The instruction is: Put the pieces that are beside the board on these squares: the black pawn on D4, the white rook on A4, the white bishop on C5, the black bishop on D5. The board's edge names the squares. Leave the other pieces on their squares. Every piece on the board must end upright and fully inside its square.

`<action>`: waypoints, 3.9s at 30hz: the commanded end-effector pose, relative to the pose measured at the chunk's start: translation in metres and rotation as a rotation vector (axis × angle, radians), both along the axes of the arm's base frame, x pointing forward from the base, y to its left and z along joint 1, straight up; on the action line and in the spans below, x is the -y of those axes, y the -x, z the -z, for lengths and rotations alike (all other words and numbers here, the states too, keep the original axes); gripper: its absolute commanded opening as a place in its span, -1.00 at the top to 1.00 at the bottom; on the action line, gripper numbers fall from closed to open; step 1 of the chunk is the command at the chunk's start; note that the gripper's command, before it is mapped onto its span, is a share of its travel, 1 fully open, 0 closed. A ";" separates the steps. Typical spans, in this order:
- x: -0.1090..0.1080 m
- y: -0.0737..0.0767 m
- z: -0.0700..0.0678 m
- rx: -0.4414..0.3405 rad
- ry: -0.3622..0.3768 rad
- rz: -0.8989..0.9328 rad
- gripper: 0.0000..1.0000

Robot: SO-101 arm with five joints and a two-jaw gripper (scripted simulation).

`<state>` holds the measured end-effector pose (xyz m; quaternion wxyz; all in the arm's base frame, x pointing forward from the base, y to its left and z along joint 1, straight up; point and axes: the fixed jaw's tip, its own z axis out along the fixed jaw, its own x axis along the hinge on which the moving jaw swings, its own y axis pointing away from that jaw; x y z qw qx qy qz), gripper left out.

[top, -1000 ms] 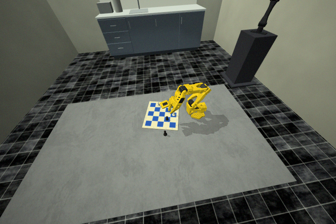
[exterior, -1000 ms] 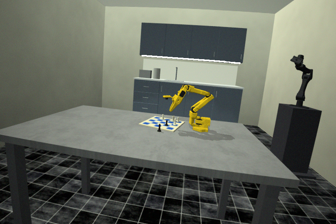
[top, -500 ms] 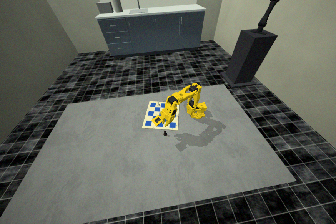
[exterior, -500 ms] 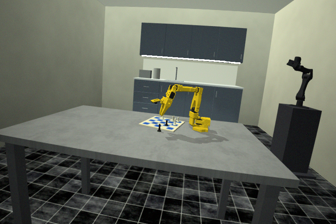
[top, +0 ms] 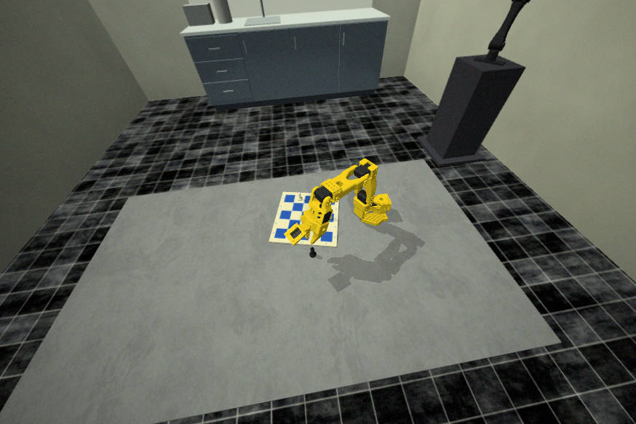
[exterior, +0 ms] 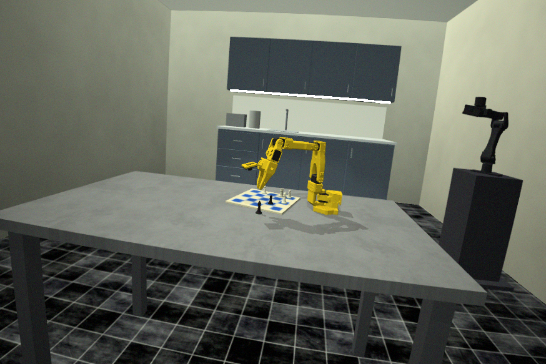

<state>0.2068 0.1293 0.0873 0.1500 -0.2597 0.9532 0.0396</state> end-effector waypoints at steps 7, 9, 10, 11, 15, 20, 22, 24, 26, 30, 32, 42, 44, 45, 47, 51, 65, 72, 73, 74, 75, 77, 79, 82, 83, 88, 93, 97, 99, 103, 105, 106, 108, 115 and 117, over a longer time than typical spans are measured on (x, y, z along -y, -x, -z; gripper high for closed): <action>-0.001 0.006 0.012 -0.021 0.009 -0.011 0.80; -0.001 0.006 0.012 -0.021 0.009 -0.011 0.80; -0.001 0.006 0.012 -0.021 0.009 -0.011 0.80; -0.001 0.006 0.012 -0.021 0.009 -0.011 0.80; -0.001 0.006 0.012 -0.021 0.009 -0.011 0.80; -0.001 0.006 0.010 -0.021 0.009 -0.011 0.80; -0.001 0.006 0.010 -0.021 0.009 -0.011 0.80; -0.001 0.006 0.010 -0.021 0.009 -0.011 0.80; -0.001 0.006 0.010 -0.021 0.009 -0.011 0.80; -0.001 0.006 0.010 -0.021 0.009 -0.011 0.80; -0.001 0.006 0.011 -0.021 0.009 -0.011 0.80; -0.001 0.006 0.020 -0.021 0.009 -0.011 0.80; -0.001 0.006 0.024 -0.021 0.009 -0.011 0.80; -0.001 0.006 0.024 -0.021 0.009 -0.011 0.80; -0.001 0.006 0.026 -0.021 0.009 -0.011 0.80; -0.001 0.006 0.034 -0.021 0.009 -0.011 0.80; -0.002 0.005 0.059 -0.021 0.009 -0.011 0.80; -0.002 0.005 0.066 -0.021 0.009 -0.011 0.80; -0.002 0.005 0.067 -0.021 0.009 -0.011 0.80; -0.002 0.005 0.067 -0.021 0.009 -0.011 0.80; -0.002 0.005 0.068 -0.021 0.009 -0.011 0.80; -0.002 0.005 0.068 -0.021 0.009 -0.011 0.80; -0.002 0.005 0.068 -0.021 0.009 -0.011 0.80; -0.002 0.005 0.068 -0.021 0.009 -0.011 0.80; -0.001 0.006 0.068 -0.021 0.009 -0.011 0.80; 0.000 0.008 0.073 -0.022 0.010 -0.011 0.80; 0.001 0.009 0.074 -0.022 0.010 -0.011 0.80; 0.001 0.009 0.074 -0.022 0.010 -0.011 0.80; 0.001 0.009 0.074 -0.022 0.010 -0.011 0.80; 0.000 0.009 0.072 -0.022 0.010 -0.011 0.80; 0.000 0.009 0.072 -0.022 0.010 -0.011 0.80; 0.000 0.009 0.071 -0.022 0.010 -0.011 0.80; 0.000 0.009 0.071 -0.022 0.010 -0.011 0.80; 0.000 0.008 0.071 -0.022 0.010 -0.011 0.80; 0.000 0.008 0.070 -0.022 0.010 -0.011 0.80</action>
